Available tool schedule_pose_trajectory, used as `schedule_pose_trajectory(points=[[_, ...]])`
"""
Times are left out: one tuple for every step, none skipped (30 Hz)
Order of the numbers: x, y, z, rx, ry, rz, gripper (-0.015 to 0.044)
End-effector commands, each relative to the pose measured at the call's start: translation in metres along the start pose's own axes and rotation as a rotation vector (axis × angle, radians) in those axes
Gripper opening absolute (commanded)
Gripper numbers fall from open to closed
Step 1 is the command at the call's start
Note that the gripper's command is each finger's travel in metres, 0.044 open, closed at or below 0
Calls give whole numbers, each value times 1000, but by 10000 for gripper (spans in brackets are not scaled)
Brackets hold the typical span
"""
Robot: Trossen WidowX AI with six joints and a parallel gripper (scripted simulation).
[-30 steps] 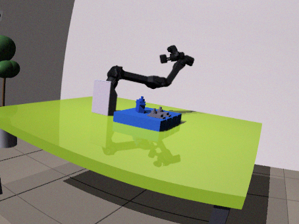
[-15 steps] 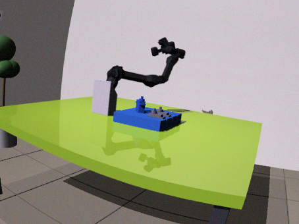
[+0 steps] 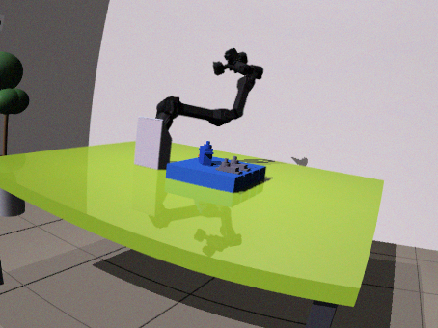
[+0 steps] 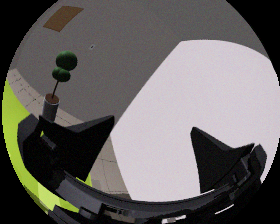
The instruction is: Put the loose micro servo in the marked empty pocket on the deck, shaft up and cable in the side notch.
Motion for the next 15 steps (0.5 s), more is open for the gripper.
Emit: schedule_pose_trajectory(points=[[14, 9, 11, 29, -28, -49, 440], [18, 11, 15, 39, -39, -66, 440], [21, 12, 18, 46, -40, -81, 440], [24, 14, 21, 54, -41, -97, 440], [28, 16, 24, 62, -47, -114, 440], [33, 18, 28, 73, -58, -131, 440], [39, 21, 33, 85, -73, -152, 440], [45, 24, 38, 97, -80, -176, 440], [52, 27, 43, 110, -96, -199, 440], [59, 30, 49, 123, -113, -225, 440], [67, 32, 55, 136, -130, -251, 440], [74, 34, 61, 151, -146, -277, 440], [81, 36, 68, 165, -161, -302, 440], [88, 38, 74, 179, -176, -327, 440], [93, 39, 79, 189, -185, -349, 440]])
Point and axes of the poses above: the point midway between the two fingers, 35 mm back from their tips, its own y axis out along the fingers, its own z axis across the jaws, x = y × z, the point moved 3 cm from there along -y, back along the fingers, and after that the axes turned 15 degrees about y, right-handed, at the moved point
